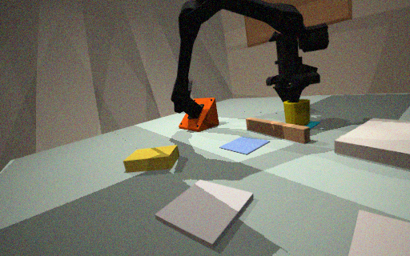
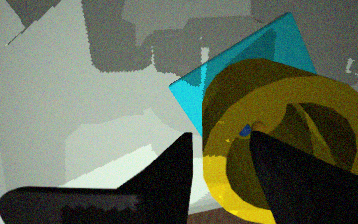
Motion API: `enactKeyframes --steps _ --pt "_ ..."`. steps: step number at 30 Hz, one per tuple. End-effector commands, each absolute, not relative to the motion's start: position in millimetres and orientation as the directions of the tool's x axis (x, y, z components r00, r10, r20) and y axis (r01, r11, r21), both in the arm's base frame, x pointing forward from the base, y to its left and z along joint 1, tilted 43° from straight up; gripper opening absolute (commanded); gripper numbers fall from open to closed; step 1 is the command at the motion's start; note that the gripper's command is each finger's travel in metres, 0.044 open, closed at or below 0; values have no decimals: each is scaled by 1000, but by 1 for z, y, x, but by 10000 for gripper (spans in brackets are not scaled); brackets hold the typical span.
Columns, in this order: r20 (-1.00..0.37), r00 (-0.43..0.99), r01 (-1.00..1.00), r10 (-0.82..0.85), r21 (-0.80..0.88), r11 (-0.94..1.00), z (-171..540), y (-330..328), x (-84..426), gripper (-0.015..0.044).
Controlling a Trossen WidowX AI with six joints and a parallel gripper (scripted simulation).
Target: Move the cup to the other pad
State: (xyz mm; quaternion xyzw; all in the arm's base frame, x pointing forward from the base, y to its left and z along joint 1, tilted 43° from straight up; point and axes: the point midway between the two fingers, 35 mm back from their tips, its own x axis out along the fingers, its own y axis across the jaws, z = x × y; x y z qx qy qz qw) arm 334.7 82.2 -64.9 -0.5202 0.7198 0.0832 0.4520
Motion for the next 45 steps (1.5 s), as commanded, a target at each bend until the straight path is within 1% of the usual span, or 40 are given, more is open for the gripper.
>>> enactKeyframes --steps 1,31,42,45 --pt "-741 -49 -821 -669 -352 449 -60 87 336 147" --pt "-739 -47 -824 -672 -352 444 -32 112 338 147" --pt "-735 -46 -827 -677 -352 438 -33 111 338 435" --pt "-736 -46 -827 -676 -352 439 -27 117 339 440"
